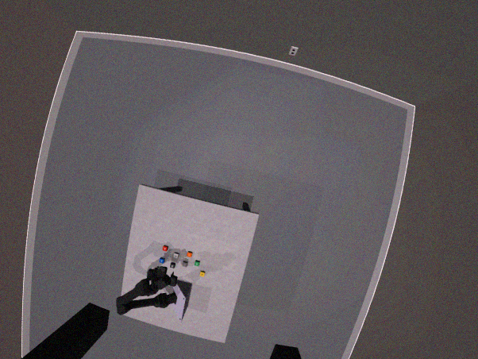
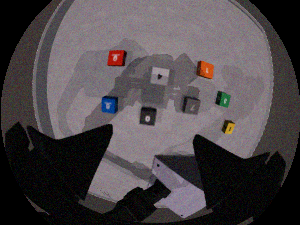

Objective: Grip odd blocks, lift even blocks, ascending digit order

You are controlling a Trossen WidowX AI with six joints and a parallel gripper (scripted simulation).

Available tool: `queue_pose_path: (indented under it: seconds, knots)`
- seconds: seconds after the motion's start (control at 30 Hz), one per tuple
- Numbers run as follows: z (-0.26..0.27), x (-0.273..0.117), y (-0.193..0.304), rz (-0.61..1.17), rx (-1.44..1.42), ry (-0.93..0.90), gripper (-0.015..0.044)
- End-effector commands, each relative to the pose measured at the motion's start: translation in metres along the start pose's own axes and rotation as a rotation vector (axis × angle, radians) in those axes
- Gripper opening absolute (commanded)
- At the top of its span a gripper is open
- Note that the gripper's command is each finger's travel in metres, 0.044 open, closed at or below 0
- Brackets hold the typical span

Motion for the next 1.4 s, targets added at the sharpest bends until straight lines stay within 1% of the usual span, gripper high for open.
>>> queue_pose_path:
  seconds: [0.0, 0.17, 0.23, 0.33, 0.4, 0.63, 1.37]
  knots:
    - [0.013, 0.006, 0.018, 0.006, 0.007, -0.005, 0.04]
    - [0.013, 0.008, 0.017, 0.006, 0.007, -0.005, 0.04]
    - [0.012, 0.026, 0.015, 0.005, 0.008, -0.002, 0.04]
    - [0.013, 0.068, 0.016, 0.004, 0.007, -0.003, 0.04]
    - [0.014, 0.085, 0.018, 0.004, 0.006, -0.007, 0.04]
    - [0.014, 0.088, 0.018, 0.004, 0.006, -0.007, 0.04]
    - [0.015, 0.122, 0.018, 0.004, 0.005, -0.008, 0.04]
Point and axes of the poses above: the point midway between the two fingers, 35 mm back from their tips, its own x axis out along the fingers, its own z axis across the jaws, y = z × x, the point moved 2 cm from there along -x, back along the fingers, and after that the axes turned 5 degrees about -x, right-handed, at the moved point
